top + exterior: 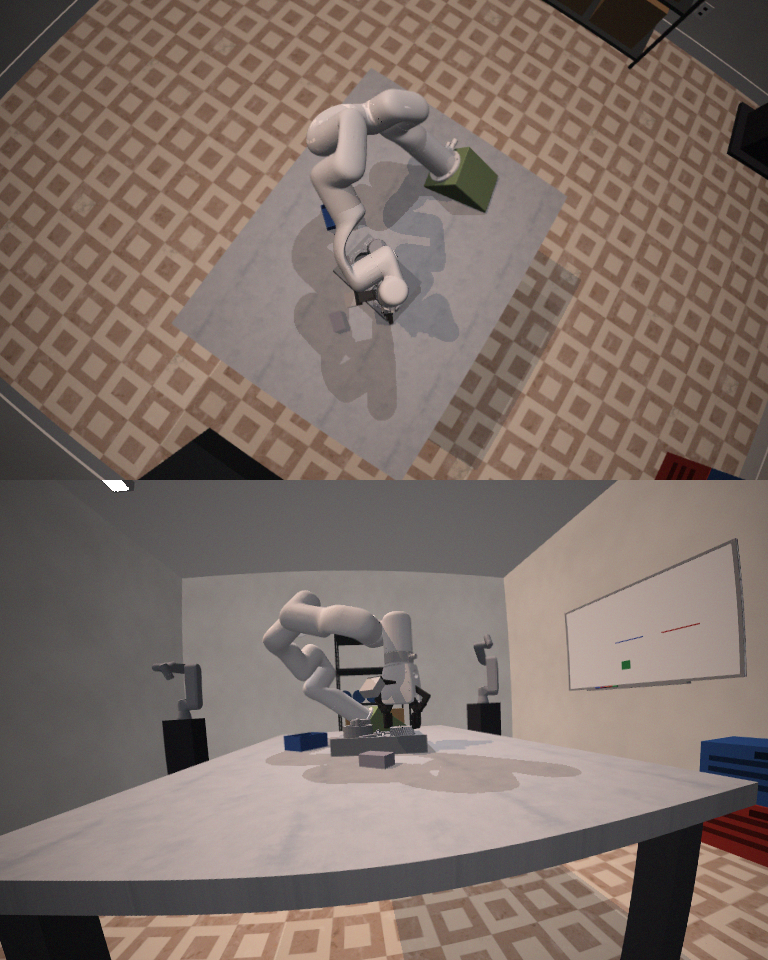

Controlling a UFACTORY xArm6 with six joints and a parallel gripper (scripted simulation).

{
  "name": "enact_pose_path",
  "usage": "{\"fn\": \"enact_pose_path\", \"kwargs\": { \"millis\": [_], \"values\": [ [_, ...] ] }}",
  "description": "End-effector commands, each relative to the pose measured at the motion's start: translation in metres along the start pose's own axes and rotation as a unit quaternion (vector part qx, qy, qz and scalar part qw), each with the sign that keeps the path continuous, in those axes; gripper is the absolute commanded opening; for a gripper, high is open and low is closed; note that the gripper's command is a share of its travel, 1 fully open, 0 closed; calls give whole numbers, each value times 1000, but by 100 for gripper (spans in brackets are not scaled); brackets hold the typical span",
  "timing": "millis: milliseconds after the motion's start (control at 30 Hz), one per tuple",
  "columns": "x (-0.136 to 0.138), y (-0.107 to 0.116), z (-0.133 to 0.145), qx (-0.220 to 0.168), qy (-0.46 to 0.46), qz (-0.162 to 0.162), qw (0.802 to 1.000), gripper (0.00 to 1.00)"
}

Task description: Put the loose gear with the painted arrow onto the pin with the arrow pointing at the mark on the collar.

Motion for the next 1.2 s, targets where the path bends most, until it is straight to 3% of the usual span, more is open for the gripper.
{"fn": "enact_pose_path", "kwargs": {
  "millis": [0,1167],
  "values": [
    [-1,-5,-1,0,-1,-2,1000,93],
    [-1,-16,-1,0,-1,-2,1000,93]
  ]
}}
Point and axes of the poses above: the point where the finger pads meet when closed, its own y axis back along the fingers, its own x axis across the jaws, z = x × y, the point moved 6 cm from there along y, back along the fingers, and after that the axes turned 4 degrees about -y, right-handed, at the moved point
